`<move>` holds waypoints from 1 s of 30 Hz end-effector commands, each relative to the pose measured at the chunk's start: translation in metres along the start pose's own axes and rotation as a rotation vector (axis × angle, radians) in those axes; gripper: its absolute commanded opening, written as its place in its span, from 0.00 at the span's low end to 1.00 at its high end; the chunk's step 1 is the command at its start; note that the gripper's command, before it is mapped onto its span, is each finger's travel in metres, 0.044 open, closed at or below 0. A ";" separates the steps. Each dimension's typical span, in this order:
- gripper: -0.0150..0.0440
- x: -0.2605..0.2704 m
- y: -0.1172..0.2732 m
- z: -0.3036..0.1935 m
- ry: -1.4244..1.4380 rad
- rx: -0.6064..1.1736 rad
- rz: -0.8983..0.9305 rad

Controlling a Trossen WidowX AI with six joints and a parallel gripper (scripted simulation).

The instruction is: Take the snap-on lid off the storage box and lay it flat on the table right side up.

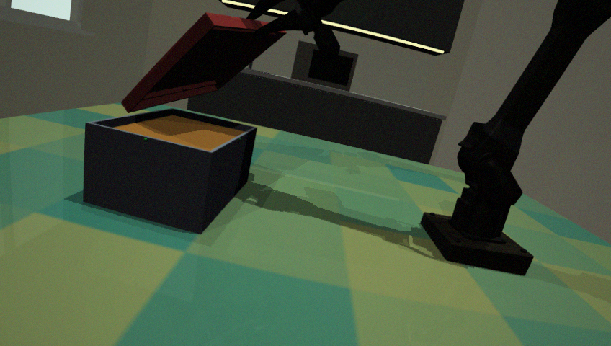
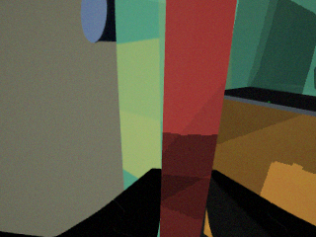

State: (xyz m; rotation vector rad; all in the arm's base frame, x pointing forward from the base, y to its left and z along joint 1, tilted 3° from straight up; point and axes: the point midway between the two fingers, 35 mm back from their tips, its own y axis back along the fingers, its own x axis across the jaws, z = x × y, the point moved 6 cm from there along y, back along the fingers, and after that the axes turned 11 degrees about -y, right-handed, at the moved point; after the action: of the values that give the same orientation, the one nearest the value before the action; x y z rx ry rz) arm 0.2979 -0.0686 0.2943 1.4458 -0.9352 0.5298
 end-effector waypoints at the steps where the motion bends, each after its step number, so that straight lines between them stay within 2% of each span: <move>1: 0.25 0.003 0.002 0.006 0.009 0.005 0.008; 30: 0.25 0.010 0.006 0.063 0.013 0.002 0.008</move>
State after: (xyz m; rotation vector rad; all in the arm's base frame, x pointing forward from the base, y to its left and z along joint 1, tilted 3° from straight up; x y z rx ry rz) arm 0.2853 -0.1267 0.2925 1.4477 -0.9280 0.5209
